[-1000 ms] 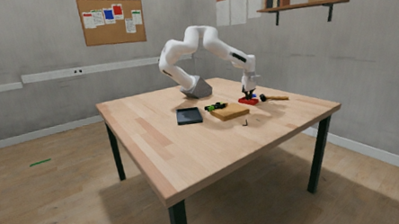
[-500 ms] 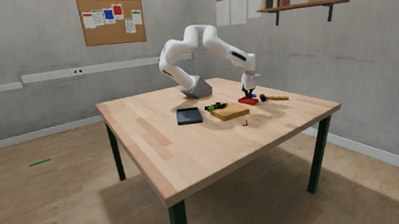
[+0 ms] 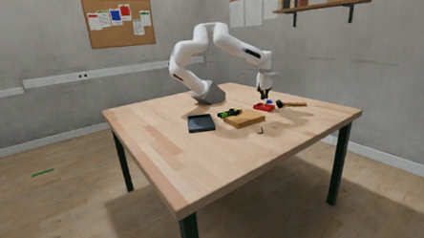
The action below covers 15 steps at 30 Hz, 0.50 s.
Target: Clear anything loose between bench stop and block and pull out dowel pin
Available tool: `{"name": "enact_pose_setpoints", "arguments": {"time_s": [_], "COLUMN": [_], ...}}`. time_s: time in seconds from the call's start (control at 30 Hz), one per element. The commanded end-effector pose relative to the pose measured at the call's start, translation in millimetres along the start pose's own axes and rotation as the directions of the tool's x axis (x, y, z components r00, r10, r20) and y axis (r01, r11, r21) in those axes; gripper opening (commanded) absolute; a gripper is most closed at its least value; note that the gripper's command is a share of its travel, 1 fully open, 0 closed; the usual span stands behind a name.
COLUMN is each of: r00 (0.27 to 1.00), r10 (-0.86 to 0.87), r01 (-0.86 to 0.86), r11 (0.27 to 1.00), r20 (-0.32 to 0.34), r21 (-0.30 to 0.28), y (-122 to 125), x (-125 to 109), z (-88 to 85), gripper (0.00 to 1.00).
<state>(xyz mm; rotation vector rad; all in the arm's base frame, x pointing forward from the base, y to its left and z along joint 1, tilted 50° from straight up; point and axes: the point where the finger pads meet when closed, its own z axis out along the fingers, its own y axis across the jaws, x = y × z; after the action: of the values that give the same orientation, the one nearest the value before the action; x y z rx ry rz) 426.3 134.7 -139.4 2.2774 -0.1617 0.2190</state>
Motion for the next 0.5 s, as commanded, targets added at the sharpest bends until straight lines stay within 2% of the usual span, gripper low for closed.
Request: {"name": "enact_pose_setpoints", "arguments": {"time_s": [0.0,0.33,0.47], "r00": [1.0,1.0,1.0], "r10": [0.001,0.001,0.001], "r01": [-0.001,-0.001,-0.001], "r11": [1.0,1.0,1.0], "r20": [-0.002,-0.002,-0.002], "r21": [0.002,0.002,0.002], "y": [0,0,0], "x": [1,1,1], "z": [-16.9,-53.0,-58.6], "gripper": [0.28,0.28,0.28]}}
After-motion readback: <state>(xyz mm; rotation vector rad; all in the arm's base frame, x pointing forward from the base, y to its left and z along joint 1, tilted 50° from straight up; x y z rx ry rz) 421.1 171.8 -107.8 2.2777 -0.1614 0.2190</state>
